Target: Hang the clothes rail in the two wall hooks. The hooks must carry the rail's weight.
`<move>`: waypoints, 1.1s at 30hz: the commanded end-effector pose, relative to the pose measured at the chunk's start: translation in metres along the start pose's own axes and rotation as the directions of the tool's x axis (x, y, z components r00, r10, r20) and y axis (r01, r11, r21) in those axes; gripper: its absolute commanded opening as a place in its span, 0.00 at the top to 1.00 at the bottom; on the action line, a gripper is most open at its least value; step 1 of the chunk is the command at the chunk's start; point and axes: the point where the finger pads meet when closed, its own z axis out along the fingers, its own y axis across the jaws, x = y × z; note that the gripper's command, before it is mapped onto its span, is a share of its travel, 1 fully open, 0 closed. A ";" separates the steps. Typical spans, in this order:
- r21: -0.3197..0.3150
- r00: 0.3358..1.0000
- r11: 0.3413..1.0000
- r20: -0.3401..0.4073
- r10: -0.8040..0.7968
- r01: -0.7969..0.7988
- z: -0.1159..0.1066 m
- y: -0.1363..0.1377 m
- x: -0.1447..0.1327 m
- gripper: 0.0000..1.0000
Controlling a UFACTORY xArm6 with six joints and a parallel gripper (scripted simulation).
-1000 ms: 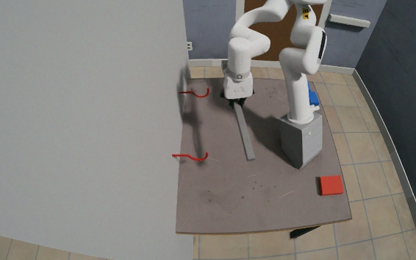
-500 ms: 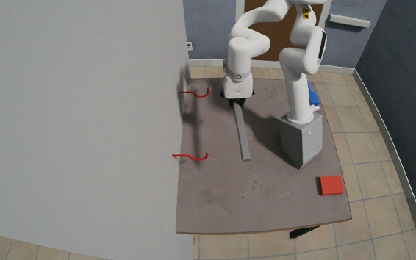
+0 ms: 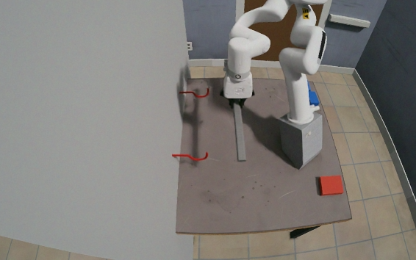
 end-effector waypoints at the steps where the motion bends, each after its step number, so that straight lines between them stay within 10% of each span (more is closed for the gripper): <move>1: 0.003 1.000 1.000 0.002 0.019 -0.019 -0.001 -0.001 0.000 1.00; 33: 0.003 1.000 1.000 0.002 0.021 -0.021 -0.001 -0.023 0.000 1.00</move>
